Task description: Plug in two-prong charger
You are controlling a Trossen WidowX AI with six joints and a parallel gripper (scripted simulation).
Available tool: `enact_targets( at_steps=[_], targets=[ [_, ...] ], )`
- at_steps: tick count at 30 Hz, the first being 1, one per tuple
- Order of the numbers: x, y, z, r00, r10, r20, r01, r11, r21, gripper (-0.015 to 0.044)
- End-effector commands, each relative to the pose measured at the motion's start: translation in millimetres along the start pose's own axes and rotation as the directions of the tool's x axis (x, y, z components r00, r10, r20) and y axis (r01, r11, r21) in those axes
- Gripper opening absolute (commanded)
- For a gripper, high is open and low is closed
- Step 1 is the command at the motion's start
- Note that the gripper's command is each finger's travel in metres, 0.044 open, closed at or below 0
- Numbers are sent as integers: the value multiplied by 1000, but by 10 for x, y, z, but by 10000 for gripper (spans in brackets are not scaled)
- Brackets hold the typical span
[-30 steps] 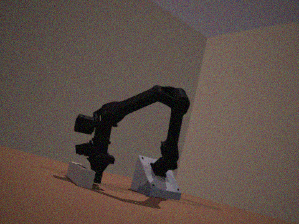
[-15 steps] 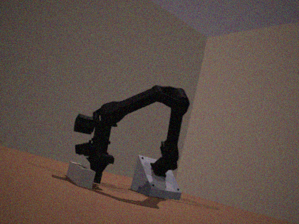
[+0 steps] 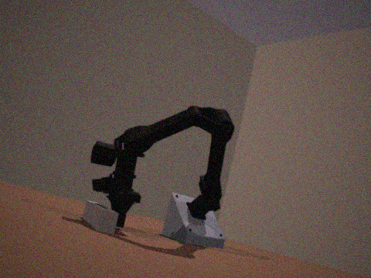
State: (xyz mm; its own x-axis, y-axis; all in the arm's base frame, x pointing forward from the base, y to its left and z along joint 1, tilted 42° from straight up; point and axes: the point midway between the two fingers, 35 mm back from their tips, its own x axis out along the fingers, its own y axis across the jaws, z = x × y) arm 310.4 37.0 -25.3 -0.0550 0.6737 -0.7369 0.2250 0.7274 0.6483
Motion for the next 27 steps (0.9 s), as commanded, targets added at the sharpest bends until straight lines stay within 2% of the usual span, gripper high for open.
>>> enact_targets(
  at_steps=[1,27],
  targets=[
    [-11,17,25,1000,6,3,-6,1000,2,0],
    [-17,19,83,1000,6,4,-6,1000,2,0]
  ],
)
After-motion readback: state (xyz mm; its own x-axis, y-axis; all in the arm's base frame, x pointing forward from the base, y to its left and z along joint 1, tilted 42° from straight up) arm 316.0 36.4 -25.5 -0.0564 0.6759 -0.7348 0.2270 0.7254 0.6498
